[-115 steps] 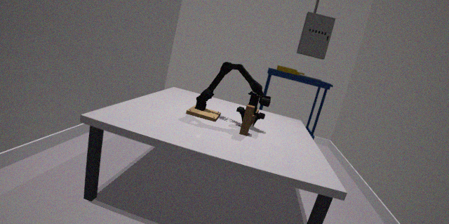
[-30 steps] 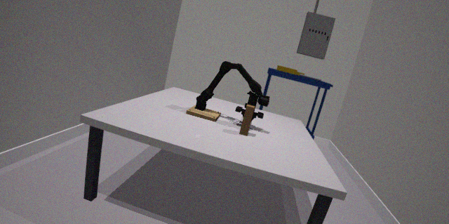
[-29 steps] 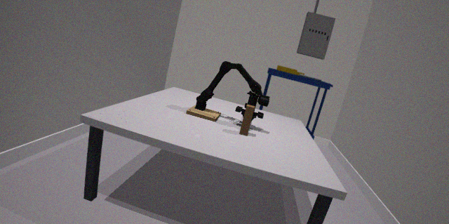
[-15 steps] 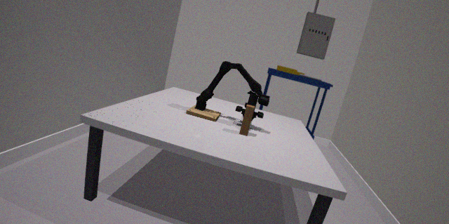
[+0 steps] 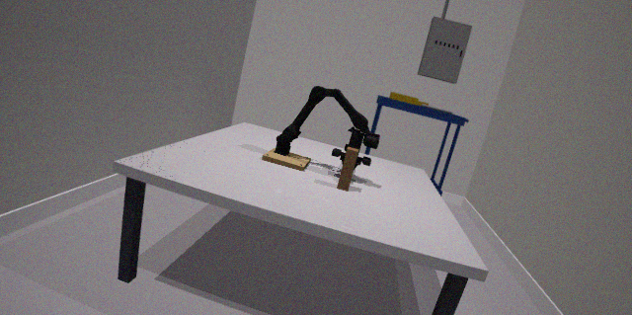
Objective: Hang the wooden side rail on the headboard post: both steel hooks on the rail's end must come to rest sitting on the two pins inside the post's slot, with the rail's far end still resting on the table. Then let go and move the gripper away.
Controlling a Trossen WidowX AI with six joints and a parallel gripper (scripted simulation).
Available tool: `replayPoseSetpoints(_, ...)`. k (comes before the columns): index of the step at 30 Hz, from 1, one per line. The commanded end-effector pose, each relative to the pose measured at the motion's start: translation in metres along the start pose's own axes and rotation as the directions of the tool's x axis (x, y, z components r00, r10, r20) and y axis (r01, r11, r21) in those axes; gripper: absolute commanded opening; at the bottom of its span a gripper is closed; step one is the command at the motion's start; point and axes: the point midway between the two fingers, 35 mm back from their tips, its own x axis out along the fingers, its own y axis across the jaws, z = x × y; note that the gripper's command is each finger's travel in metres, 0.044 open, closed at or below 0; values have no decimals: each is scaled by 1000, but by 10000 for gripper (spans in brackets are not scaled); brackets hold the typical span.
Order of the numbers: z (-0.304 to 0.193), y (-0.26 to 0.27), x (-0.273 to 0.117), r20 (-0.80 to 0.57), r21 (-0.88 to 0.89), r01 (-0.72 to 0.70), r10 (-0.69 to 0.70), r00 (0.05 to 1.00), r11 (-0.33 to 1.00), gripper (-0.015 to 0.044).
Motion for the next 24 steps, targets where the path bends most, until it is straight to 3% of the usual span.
replayPoseSetpoints(1,0,-1,-4,0,-12,7,-7,1000,1000,0)
replayPoseSetpoints(24,0,-1,-8,0,-12,7,-7,1000,1000,0)
